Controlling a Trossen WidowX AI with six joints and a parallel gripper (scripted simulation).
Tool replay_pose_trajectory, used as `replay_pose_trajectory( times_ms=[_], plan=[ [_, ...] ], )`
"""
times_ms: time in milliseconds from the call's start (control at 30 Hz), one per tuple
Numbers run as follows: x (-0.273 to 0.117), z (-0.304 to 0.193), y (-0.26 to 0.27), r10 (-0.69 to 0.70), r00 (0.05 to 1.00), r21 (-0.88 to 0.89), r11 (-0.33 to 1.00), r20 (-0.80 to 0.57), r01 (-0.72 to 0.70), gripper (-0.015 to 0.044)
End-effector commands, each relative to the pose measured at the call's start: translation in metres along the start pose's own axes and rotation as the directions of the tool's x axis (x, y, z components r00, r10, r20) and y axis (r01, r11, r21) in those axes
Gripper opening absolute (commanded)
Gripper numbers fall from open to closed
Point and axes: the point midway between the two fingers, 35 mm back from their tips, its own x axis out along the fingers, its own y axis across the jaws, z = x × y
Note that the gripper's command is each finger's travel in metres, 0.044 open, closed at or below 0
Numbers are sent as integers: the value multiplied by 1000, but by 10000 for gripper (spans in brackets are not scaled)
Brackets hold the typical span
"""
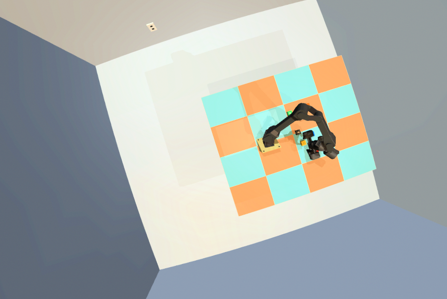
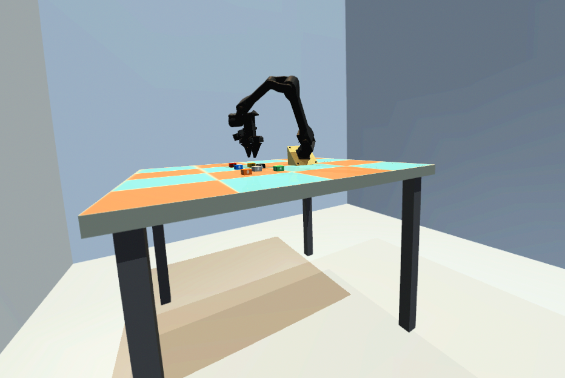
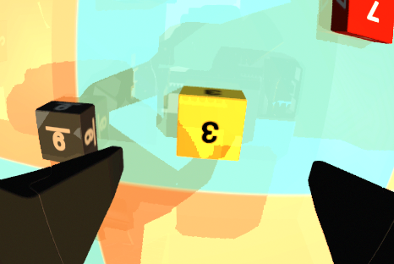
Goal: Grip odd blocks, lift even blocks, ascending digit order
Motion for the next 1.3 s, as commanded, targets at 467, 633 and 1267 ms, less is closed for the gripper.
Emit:
replay_pose_trajectory(
  times_ms=[467, 633, 1267],
  plan=[
    [27, 2, -1, -5, 1000, 1, 1000, 16, 5, 400],
    [34, 2, -1, -4, 1000, 0, 1000, 16, 4, 400],
    [38, 2, -1, -4, 1000, 0, 1000, 16, 4, 120]
  ],
)
